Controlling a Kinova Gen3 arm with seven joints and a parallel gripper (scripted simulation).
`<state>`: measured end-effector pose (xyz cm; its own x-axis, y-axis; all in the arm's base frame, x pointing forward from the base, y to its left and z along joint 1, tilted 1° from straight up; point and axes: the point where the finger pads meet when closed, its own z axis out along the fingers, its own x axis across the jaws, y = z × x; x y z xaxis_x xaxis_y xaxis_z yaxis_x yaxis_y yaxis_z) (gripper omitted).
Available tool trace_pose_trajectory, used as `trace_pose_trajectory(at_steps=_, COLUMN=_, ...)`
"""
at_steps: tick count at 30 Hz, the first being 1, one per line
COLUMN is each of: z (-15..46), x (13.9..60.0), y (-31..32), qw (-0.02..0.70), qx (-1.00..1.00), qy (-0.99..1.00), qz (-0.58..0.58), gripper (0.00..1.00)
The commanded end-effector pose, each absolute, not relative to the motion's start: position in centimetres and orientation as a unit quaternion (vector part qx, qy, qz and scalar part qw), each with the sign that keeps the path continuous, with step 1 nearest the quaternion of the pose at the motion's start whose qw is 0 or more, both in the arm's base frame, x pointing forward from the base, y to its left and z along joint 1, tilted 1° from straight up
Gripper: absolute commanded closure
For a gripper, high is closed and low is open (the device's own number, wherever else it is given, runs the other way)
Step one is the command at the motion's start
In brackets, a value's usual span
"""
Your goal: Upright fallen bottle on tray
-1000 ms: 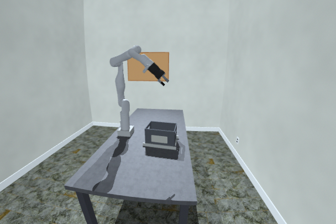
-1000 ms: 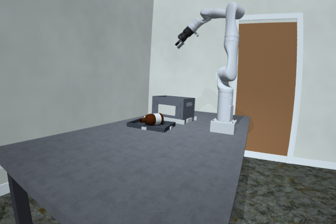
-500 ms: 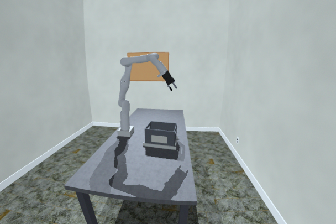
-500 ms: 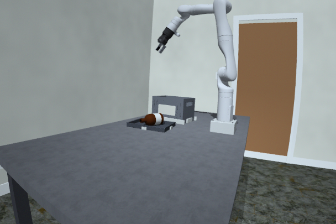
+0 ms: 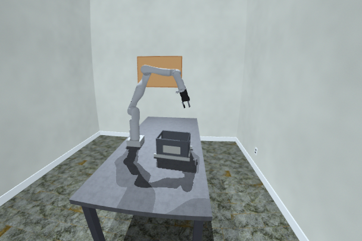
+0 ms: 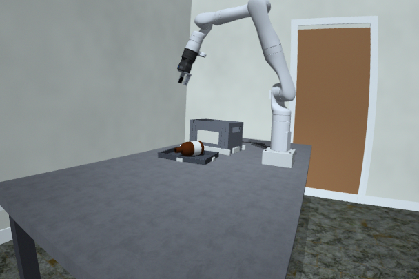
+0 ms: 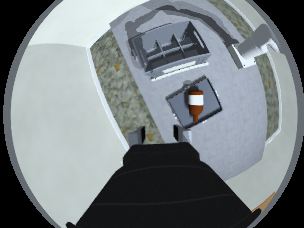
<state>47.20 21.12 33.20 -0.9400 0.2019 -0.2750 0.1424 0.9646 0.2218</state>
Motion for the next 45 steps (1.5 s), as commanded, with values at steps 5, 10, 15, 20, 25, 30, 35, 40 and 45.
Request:
trace_pose_trajectory(at_steps=5, z=24.1, x=44.4, y=26.0, qw=0.085, qx=0.084, qy=0.992, qz=0.048, gripper=0.0)
trace_pose_trajectory(at_steps=10, z=20.6, x=42.7, y=27.6, qw=0.059, qx=0.086, qy=0.994, qz=0.031, gripper=0.0)
trace_pose_trajectory(at_steps=15, z=16.6, x=40.5, y=29.0, qw=0.028, qx=0.091, qy=0.995, qz=0.01, gripper=0.0)
trace_pose_trajectory(at_steps=20, z=14.6, x=39.3, y=29.5, qw=0.013, qx=0.094, qy=0.995, qz=-0.001, gripper=0.0)
trace_pose_trajectory(at_steps=25, z=14.2, x=39.0, y=29.6, qw=0.009, qx=0.095, qy=0.995, qz=-0.003, gripper=0.0)
trace_pose_trajectory(at_steps=30, z=14.1, x=38.9, y=29.7, qw=0.009, qx=0.095, qy=0.995, qz=-0.004, gripper=0.0)
trace_pose_trajectory(at_steps=35, z=14.1, x=38.9, y=29.7, qw=0.009, qx=0.095, qy=0.995, qz=-0.004, gripper=1.0)
trace_pose_trajectory(at_steps=40, z=14.1, x=38.9, y=29.7, qw=0.009, qx=0.095, qy=0.995, qz=-0.004, gripper=1.0)
trace_pose_trajectory(at_steps=45, z=14.1, x=38.9, y=29.7, qw=0.009, qx=0.095, qy=0.995, qz=-0.004, gripper=1.0)
